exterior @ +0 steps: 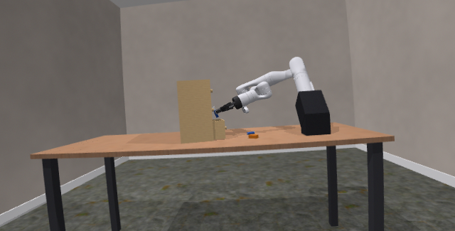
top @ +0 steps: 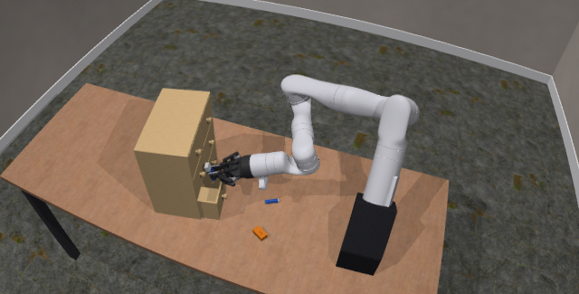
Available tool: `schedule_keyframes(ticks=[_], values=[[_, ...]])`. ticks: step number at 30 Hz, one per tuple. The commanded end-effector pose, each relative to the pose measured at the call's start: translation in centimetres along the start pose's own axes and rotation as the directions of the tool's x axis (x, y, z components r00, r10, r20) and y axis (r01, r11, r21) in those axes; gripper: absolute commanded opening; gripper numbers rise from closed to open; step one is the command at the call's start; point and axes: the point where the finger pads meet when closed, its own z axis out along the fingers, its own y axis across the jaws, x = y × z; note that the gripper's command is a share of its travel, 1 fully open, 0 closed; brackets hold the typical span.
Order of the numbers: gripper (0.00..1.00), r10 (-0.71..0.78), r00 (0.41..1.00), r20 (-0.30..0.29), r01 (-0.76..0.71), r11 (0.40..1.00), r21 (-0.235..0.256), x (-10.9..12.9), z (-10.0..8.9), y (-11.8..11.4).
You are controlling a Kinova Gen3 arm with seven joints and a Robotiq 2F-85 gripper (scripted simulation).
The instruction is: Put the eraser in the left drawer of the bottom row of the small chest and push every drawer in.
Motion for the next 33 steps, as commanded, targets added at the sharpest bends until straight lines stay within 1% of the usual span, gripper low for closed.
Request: schedule_keyframes(ticks=[1, 33], values=[[0.19, 0.001, 1.000, 0.004, -0.001, 1.000, 0.003, -0.07, -0.11, -0.17], [0.19, 0.001, 1.000, 0.004, -0.001, 1.000, 0.003, -0.09, -0.19, -0.42]])
